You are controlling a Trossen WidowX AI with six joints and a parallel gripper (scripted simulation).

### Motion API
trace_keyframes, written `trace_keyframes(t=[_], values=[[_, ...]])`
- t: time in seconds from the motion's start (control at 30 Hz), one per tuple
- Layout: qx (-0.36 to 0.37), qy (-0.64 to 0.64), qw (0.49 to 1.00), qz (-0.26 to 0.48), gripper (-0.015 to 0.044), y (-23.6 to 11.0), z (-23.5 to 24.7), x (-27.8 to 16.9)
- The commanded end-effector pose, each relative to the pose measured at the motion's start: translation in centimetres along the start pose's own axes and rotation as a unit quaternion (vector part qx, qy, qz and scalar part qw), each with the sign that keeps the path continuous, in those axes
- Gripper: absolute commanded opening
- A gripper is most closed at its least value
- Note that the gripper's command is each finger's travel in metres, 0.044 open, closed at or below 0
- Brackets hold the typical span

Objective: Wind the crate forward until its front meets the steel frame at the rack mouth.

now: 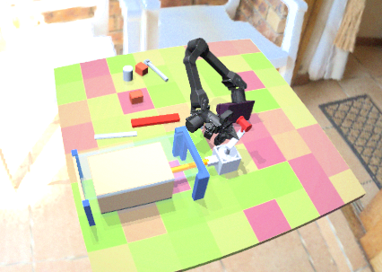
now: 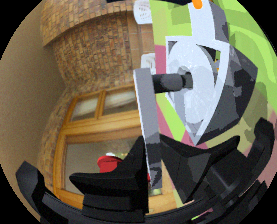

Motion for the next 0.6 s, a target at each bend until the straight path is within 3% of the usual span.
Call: trace_keyframes(t=[0.0,0.57], values=[[0.003,-0.003,1.000,0.000,0.0000,0.00,-0.04,0.06],[0.003,-0.003,1.000,0.000,0.0000,0.02,-0.48,0.02]])
Point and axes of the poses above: the point midway between the two fingers, 35 mm back from their tips, its own y axis out along the fingers, its own z axis across the jaws, x = y × z, the point moved 1 cm from there along -y, back along the fingers, and after that the axes turned 1 degree about -y, right-handed, at the moved point
